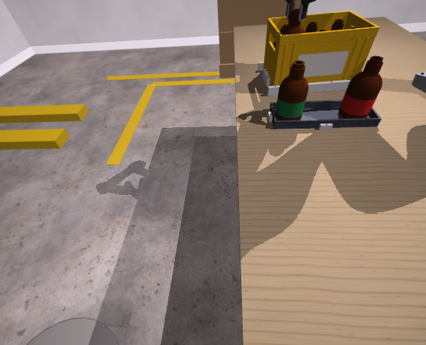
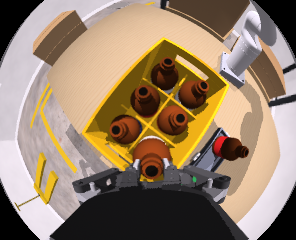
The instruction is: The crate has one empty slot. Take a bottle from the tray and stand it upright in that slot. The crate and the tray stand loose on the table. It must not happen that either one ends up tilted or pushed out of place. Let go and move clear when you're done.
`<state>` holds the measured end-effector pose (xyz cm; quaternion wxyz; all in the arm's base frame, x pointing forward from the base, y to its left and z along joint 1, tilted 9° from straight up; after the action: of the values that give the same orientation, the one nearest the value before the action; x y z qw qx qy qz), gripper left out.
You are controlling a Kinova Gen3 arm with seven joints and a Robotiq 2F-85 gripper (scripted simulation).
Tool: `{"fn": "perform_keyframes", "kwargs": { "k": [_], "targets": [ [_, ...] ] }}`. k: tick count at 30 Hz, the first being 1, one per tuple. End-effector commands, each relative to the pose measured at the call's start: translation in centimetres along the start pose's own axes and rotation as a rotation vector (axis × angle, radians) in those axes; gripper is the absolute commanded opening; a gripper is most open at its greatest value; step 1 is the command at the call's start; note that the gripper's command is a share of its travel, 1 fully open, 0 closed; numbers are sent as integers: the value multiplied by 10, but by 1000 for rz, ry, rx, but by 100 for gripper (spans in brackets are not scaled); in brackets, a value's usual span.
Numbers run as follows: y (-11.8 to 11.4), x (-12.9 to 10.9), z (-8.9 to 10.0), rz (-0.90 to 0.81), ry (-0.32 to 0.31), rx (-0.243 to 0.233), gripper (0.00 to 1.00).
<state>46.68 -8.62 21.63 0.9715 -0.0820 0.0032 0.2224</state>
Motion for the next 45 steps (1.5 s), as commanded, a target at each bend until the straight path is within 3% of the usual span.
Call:
{"fn": "perform_keyframes", "kwargs": {
  "k": [1,45],
  "targets": [
    [0,0,1,0,-1,-1,0],
    [0,0,-35,0,-1,-1,0]
  ]
}}
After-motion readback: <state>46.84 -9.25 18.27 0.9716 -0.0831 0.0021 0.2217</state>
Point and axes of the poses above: the point where the finger pads meet when closed, its own z axis back along the fingers, its own y axis across the jaws, x = y × z, the point moved 1 cm from there along z, back along the fingers, and after that the axes turned 12 degrees about -z, right-handed, at the moved point
